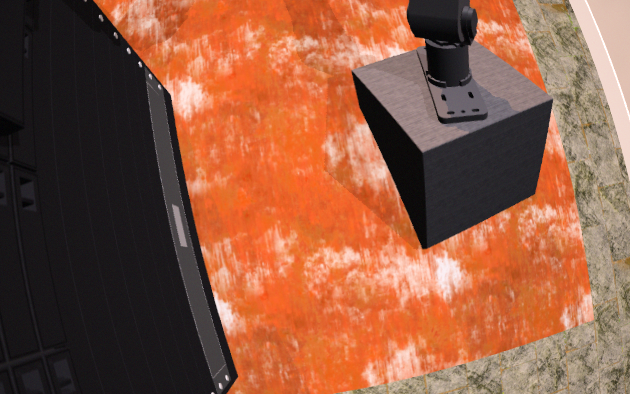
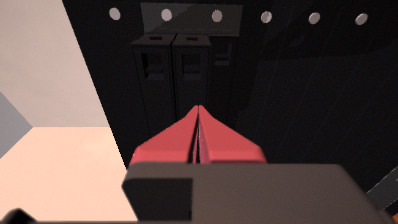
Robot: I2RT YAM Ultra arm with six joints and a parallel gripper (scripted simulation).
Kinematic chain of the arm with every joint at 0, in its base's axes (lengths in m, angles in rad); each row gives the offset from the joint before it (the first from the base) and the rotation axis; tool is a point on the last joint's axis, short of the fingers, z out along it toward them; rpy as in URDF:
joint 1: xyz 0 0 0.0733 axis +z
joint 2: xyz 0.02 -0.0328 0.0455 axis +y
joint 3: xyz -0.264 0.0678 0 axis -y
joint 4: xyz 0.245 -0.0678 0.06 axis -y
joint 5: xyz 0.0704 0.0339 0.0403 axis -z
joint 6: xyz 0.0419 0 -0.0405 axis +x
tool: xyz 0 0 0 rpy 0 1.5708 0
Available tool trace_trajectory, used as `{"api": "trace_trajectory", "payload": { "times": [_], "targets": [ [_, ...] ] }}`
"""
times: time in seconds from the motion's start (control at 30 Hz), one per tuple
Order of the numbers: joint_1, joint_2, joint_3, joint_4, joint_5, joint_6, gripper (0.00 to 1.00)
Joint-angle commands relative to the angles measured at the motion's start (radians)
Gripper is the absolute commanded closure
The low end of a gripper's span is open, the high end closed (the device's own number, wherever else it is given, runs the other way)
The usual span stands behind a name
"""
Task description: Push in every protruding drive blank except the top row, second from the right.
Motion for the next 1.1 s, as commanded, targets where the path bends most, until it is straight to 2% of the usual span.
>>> {"api": "trace_trajectory", "payload": {
  "times": [0.0, 0.27, 0.37, 0.5, 0.6, 1.07],
  "targets": [
    [0.013, -0.019, 0.035, -0.004, -0.031, 0.0, 1.0],
    [0.013, -0.017, 0.036, -0.004, -0.032, 0.0, 1.0],
    [0.018, 0.021, 0.041, 0.011, -0.027, -0.001, 1.0],
    [0.023, 0.033, 0.05, 0.021, -0.023, -0.003, 1.0],
    [0.022, 0.01, 0.05, 0.017, -0.024, -0.003, 1.0],
    [0.02, 0.026, 0.052, 0.011, -0.026, -0.003, 1.0]
  ]
}}
